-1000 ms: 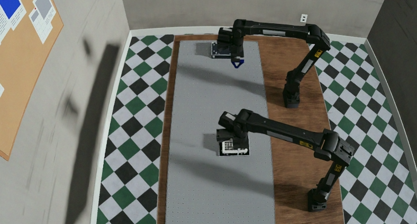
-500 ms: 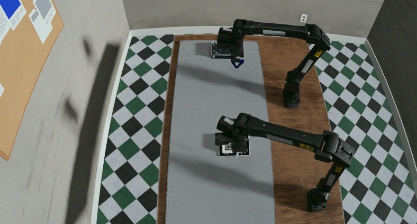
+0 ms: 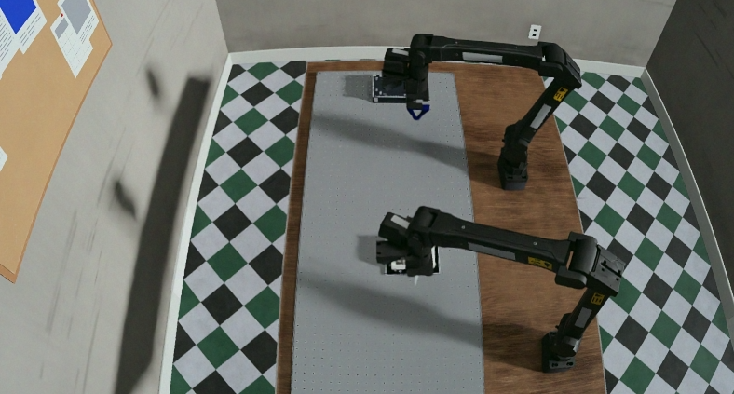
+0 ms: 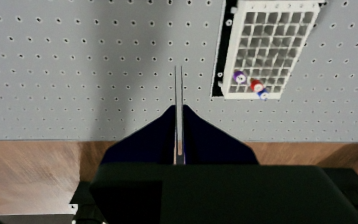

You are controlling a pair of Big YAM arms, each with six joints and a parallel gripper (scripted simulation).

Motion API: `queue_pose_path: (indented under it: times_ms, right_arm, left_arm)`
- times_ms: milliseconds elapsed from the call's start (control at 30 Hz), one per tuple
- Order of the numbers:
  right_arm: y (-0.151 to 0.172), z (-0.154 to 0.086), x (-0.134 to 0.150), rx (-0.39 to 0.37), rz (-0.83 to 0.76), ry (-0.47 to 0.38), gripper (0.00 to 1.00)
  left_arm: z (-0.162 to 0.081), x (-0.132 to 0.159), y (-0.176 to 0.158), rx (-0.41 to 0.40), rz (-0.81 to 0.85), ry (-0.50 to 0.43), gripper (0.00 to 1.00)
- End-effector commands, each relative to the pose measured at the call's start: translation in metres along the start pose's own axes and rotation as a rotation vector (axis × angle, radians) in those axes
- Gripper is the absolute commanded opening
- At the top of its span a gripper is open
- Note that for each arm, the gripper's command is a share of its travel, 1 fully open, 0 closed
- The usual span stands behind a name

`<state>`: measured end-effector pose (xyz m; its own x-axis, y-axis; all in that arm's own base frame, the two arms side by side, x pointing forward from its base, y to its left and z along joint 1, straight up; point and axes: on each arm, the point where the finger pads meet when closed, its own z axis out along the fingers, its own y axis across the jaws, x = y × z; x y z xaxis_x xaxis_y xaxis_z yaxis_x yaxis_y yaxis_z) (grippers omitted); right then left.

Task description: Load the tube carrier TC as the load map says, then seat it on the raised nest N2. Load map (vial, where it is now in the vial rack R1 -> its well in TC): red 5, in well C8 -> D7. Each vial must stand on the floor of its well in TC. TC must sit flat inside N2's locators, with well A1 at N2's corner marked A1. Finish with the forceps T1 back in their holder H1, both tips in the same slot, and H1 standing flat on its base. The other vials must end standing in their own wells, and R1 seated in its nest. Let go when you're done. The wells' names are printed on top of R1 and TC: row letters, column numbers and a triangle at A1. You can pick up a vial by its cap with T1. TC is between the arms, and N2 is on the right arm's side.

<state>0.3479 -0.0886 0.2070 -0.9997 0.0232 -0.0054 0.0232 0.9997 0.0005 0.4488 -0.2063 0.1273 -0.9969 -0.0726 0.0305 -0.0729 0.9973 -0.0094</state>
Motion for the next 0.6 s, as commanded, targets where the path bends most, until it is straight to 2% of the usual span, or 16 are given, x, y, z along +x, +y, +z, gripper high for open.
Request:
queue_pose_path:
  times_ms: [0,200,400,567]
  right_arm:
    - [-0.002,-0.011,-0.009,0.008,0.002,-0.03,1.0]
    - [-0.002,-0.011,-0.009,0.008,0.002,-0.03,1.0]
    - [-0.002,-0.011,-0.009,0.008,0.002,-0.03,1.0]
    - [-0.002,-0.011,-0.009,0.008,0.002,-0.03,1.0]
  left_arm:
    - [-0.01,-0.005,0.009,0.006,0.007,-0.016,0.07]
    - [0.0,-0.006,0.015,-0.004,0.009,0.005,0.07]
    - [-0.011,-0.009,0.026,0.005,0.007,-0.016,0.07]
    - [-0.004,-0.01,0.034,-0.003,0.007,0.001,0.07]
